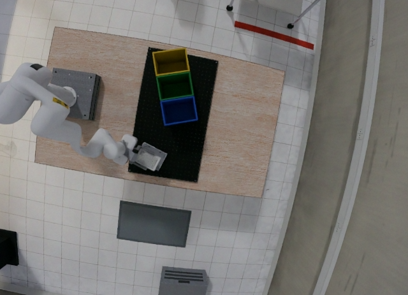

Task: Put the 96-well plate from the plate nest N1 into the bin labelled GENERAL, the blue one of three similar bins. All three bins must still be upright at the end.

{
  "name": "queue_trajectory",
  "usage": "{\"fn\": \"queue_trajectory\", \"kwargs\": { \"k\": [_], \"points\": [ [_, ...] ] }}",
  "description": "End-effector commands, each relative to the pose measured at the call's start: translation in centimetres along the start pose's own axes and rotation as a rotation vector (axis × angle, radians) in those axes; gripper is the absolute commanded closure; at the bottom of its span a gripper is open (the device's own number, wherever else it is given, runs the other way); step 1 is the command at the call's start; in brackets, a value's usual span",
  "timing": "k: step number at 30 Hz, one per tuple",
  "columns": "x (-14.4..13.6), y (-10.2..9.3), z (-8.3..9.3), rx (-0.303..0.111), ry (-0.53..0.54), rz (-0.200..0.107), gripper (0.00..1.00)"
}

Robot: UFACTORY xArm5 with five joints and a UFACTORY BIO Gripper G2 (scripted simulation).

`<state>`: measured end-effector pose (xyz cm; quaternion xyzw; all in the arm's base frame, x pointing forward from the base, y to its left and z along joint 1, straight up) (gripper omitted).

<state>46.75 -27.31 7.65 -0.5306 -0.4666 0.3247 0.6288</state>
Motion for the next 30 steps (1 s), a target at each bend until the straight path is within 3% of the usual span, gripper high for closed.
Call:
{"fn": "queue_trajectory", "kwargs": {
  "k": [1, 30],
  "points": [
    [0.2, -0.8, -0.1, -0.002, 0.000, 0.008, 1.00],
    [1.2, -4.8, -0.1, -0.002, 0.000, 0.008, 1.00]
  ]
}}
Point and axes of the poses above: the point midway between the two finger pads, its own z axis back along the fingers, its own x axis across the jaws, y = z × x, the point moved 8 cm from there along z, back along the fingers, and after that the axes turned 14 degrees about -z, right-handed, at the moved point
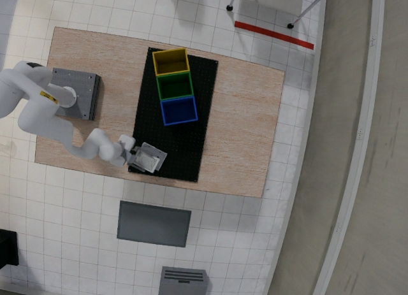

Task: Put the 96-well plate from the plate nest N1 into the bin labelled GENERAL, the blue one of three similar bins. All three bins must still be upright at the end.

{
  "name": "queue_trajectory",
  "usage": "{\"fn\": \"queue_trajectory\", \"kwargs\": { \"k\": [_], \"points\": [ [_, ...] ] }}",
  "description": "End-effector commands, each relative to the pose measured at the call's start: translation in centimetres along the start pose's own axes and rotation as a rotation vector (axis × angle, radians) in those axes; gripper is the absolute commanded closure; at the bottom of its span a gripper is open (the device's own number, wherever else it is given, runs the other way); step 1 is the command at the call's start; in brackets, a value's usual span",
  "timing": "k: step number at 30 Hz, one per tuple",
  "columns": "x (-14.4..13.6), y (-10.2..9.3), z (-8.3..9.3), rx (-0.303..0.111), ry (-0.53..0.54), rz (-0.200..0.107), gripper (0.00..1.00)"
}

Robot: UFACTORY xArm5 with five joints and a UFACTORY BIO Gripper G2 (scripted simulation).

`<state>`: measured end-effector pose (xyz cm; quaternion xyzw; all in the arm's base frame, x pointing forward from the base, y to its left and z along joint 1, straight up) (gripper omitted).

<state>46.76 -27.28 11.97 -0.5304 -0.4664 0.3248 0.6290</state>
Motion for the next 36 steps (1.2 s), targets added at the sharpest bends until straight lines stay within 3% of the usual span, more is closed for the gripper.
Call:
{"fn": "queue_trajectory", "kwargs": {
  "k": [1, 26, 36],
  "points": [
    [0.2, -0.8, -0.1, -0.003, -0.001, 0.008, 1.00],
    [1.1, -4.5, -0.1, -0.003, -0.001, 0.008, 1.00],
    [1.2, -4.9, -0.1, -0.003, -0.001, 0.008, 1.00]
  ]
}}
Point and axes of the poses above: the point midway between the two finger pads, its own z axis back along the fingers, its own x axis across the jaws, y = z × x, the point moved 8 cm from there along z, back along the fingers, and after that the axes turned 14 degrees about -z, right-handed, at the moved point
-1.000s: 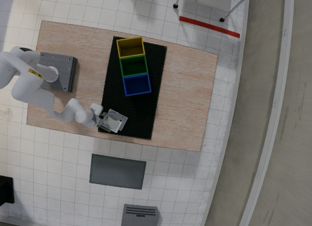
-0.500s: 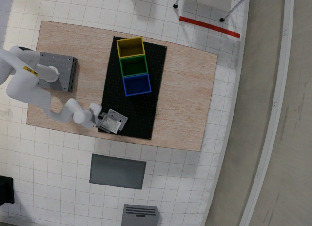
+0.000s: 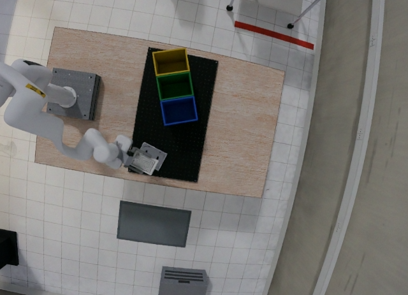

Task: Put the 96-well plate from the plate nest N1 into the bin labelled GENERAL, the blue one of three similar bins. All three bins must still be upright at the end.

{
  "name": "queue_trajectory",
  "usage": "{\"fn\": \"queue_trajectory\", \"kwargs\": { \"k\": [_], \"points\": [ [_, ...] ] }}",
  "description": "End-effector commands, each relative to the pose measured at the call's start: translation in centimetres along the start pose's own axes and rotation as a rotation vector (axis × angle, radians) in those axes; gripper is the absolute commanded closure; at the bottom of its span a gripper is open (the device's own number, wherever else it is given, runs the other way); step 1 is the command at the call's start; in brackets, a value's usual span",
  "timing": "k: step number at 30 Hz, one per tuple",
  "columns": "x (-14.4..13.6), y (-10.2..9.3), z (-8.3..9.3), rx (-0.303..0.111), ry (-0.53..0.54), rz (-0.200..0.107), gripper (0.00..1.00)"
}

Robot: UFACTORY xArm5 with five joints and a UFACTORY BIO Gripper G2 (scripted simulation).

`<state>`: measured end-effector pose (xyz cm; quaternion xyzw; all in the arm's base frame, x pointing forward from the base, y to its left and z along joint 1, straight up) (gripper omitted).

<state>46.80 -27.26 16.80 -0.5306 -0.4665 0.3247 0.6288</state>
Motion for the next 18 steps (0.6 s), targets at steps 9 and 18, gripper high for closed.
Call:
{"fn": "queue_trajectory", "kwargs": {
  "k": [9, 18],
  "points": [
    [0.15, -0.14, -0.17, 0.014, -0.065, 0.008, 1.00],
    [0.76, 0.10, -0.99, 0.088, -0.356, 0.008, 1.00]
  ]
}}
Point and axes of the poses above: the point midway between the two finger pads, its own z axis back along the fingers, its own x axis across the jaws, y = z × x, the point moved 8 cm from there along z, back along the fingers, and after that the axes turned 14 degrees about -z, right-handed, at the moved point
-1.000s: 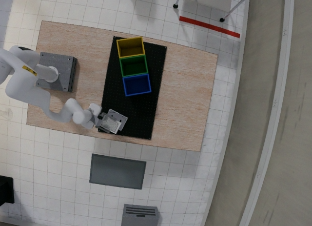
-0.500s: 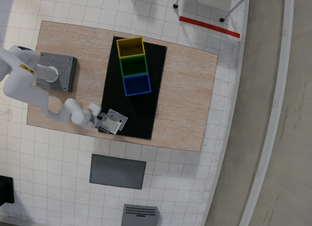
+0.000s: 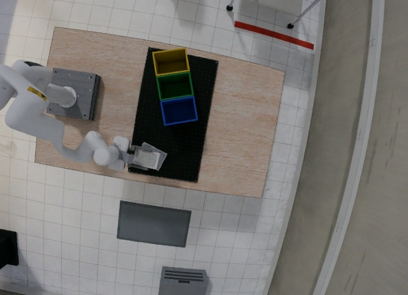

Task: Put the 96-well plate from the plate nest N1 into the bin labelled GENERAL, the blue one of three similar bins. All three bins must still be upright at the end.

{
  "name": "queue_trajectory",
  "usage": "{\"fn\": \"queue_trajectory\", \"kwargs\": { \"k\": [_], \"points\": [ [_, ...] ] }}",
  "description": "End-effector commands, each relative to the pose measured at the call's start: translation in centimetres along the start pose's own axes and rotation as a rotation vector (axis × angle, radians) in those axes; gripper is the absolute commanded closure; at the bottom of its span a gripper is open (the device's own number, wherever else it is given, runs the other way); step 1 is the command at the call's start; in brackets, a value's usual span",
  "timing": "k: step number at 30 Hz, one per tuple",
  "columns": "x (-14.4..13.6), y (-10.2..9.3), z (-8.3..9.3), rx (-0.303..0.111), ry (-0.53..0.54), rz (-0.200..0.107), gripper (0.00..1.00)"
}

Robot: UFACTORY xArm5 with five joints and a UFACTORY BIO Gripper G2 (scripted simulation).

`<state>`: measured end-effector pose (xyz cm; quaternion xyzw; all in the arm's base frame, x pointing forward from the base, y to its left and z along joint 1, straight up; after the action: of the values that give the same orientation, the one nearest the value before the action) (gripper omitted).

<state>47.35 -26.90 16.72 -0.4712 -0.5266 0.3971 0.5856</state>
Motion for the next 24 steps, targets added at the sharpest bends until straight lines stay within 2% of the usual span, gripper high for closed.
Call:
{"fn": "queue_trajectory", "kwargs": {
  "k": [1, 6, 8, 11, 24],
  "points": [
    [0.2, -0.1, -0.8, 0.039, -0.156, 0.008, 1.00],
    [0.4, 0.0, -1.7, 0.080, -0.318, 0.008, 1.00],
    [0.4, 0.0, -1.7, 0.080, -0.318, 0.008, 1.00],
    [0.6, 0.1, -2.3, 0.104, -0.412, 0.008, 1.00],
    [4.2, 1.1, -3.6, 0.104, -0.412, 0.008, 1.00]
  ]
}}
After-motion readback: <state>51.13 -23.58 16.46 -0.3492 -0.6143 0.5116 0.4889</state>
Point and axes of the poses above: the point midway between the two finger pads, its own z axis back along the fingers, its own x axis across the jaws, y = z × x, the point moved 8 cm from there along z, back along the fingers, and after that the axes turned 14 degrees about -z, right-handed, at the moved point
